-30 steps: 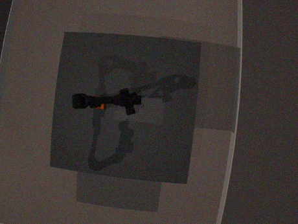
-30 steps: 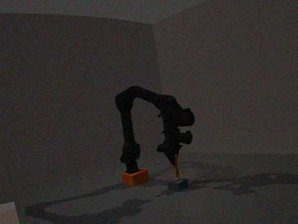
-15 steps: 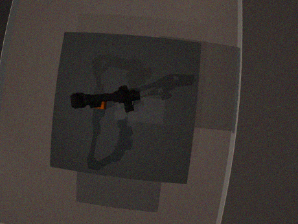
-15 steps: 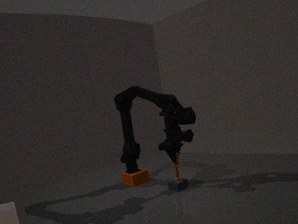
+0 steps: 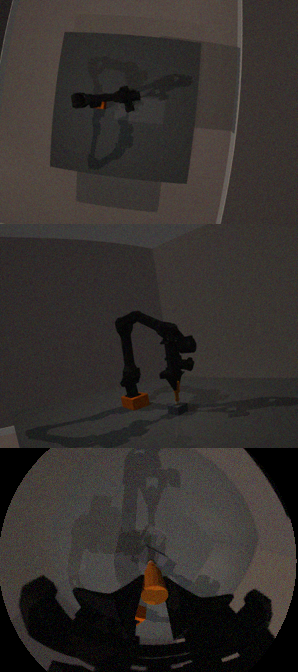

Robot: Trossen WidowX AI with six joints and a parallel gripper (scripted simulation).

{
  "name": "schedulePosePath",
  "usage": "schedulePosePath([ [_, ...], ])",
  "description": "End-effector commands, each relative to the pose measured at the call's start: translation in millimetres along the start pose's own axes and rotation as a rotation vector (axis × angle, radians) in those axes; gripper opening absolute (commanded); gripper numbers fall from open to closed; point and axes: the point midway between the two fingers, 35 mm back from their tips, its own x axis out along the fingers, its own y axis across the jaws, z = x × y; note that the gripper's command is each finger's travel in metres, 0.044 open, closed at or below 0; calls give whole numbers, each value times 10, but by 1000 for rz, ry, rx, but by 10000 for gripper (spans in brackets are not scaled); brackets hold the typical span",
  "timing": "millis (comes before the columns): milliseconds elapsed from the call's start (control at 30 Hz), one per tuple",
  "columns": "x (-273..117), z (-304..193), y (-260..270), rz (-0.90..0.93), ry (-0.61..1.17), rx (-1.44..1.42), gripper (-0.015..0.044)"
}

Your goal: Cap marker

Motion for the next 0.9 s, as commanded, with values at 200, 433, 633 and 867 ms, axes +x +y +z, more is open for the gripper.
schedulePosePath([
  [200,178,-9,6,4,8,3,0],
  [433,292,-16,8,4,8,3,0],
  [633,346,-21,9,4,8,3,0],
  [867,347,-22,9,4,8,3,0],
])
